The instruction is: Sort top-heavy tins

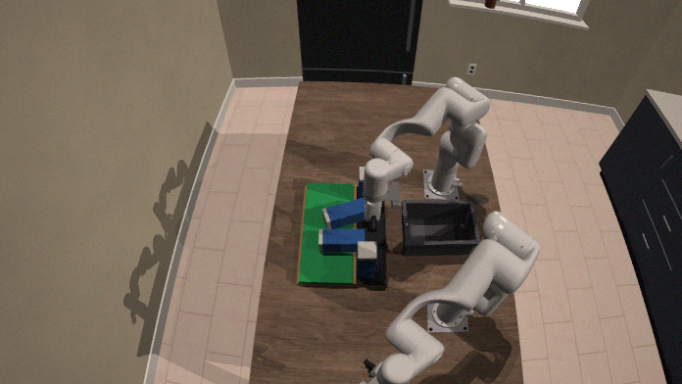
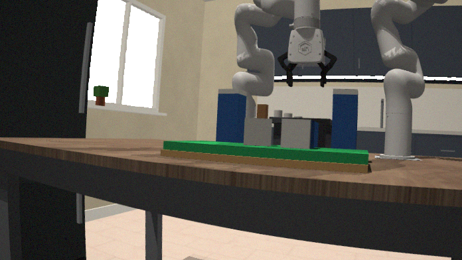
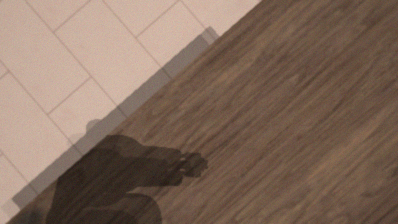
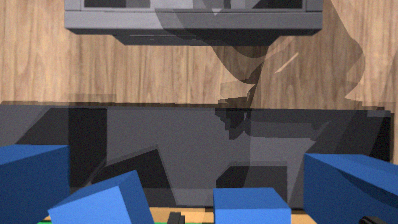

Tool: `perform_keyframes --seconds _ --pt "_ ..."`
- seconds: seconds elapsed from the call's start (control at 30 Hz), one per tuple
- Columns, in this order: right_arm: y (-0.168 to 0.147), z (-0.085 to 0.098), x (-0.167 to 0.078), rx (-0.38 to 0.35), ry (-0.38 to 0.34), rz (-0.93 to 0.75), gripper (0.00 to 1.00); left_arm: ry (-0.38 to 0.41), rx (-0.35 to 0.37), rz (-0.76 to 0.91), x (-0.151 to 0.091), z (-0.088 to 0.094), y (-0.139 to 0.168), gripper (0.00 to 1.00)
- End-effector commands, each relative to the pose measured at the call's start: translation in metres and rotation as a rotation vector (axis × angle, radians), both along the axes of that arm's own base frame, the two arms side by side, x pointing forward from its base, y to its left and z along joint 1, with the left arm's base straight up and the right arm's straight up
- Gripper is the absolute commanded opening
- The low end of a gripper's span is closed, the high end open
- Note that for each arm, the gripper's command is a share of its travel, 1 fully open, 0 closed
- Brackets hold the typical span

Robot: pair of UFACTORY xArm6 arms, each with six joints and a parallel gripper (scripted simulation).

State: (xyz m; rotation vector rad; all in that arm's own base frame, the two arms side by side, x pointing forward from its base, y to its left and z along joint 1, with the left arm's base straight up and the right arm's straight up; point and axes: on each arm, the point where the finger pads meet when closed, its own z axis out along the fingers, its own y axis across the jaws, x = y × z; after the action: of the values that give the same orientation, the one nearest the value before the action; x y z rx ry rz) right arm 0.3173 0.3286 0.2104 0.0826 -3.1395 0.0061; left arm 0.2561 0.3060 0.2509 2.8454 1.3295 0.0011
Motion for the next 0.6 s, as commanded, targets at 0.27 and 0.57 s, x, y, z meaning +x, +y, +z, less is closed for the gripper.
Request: perform_keyframes --seconds 0.27,0.57 --pt "0.001 0.038 0.001 0.003 -0.005 0.0 1.0 -0.003 0.003 0.0 0.001 0.002 0.001 1.0" --pt "0.002 0.035 0.001 0.005 -0.006 0.0 0.0 -0.003 0.003 0.0 0.001 0.002 0.001 1.0"
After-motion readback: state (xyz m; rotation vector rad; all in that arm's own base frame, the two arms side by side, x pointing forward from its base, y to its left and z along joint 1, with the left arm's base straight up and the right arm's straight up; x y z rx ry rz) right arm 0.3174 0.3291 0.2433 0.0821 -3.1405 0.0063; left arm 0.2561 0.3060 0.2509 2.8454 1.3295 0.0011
